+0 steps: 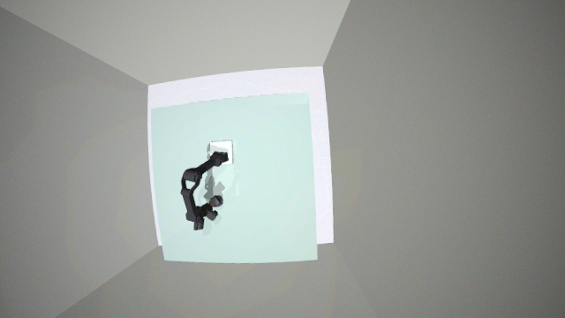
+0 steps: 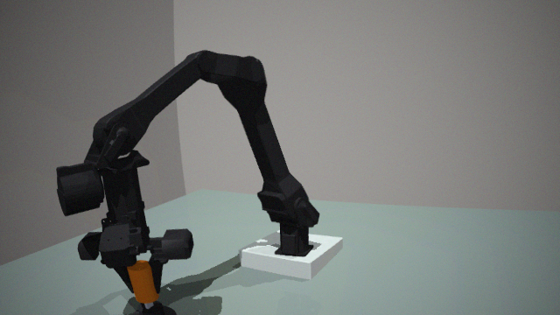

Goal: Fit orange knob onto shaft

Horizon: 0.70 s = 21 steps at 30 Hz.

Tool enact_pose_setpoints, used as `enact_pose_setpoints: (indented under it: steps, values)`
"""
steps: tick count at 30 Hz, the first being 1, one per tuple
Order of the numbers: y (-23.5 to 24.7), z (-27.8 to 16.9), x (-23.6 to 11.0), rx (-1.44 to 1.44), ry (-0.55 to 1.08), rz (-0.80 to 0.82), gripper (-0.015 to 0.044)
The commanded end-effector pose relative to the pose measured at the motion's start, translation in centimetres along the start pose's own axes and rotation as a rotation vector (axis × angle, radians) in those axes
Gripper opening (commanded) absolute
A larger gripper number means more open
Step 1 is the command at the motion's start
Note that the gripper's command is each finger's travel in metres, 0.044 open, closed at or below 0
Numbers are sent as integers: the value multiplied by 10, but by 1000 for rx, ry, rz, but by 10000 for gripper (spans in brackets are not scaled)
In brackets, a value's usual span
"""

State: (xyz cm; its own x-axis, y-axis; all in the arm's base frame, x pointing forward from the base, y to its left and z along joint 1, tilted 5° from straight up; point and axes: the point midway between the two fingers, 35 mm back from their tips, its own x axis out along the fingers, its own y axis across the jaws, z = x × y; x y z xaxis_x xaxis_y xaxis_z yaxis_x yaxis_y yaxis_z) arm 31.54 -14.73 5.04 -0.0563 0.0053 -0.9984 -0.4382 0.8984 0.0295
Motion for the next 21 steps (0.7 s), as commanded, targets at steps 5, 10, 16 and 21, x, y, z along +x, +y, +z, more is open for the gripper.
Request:
enact_pose_setpoints:
  steps: [5,10,16,21]
  values:
    - [-1,1,-3,-171,-2,-4,0]
    - [-1,0,0,-212,-2,-4,0]
    - [-1,0,1,-212,-2,-4,0]
    - [-1,0,2,-212,-2,-4,0]
